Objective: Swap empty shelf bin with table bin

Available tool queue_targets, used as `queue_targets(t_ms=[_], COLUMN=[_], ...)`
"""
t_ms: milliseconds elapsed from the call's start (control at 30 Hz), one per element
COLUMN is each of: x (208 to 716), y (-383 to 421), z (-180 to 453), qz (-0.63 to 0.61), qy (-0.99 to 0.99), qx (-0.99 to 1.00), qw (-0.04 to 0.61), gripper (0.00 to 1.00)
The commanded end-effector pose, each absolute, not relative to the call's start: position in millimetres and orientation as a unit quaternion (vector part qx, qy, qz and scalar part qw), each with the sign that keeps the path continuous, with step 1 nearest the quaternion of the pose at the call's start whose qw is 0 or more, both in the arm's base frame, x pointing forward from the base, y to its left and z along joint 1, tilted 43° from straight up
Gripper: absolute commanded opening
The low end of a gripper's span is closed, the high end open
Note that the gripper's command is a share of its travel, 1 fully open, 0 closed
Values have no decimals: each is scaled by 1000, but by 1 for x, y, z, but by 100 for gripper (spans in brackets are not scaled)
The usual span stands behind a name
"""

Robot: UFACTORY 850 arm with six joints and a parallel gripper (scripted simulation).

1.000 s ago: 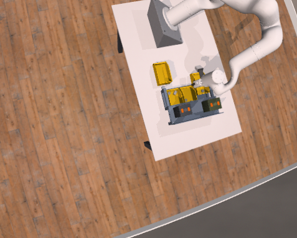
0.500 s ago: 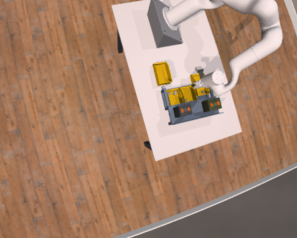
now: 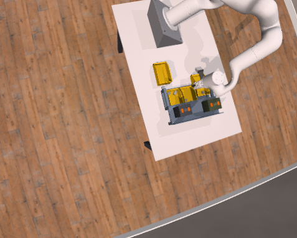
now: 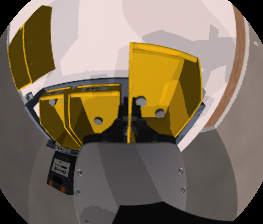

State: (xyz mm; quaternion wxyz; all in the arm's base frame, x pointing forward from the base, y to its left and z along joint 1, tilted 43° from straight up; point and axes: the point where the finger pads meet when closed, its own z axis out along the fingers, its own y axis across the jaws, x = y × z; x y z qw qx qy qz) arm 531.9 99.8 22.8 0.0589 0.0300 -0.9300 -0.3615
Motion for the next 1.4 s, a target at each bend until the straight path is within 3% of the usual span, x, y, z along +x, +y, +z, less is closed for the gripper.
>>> queue_targets(t_ms=[0, 1367], x=[533, 541], y=[99, 100], z=[23, 23], qz=[-361, -362], qy=[-930, -930], qx=[30, 29], qw=[58, 55], gripper=[0, 0])
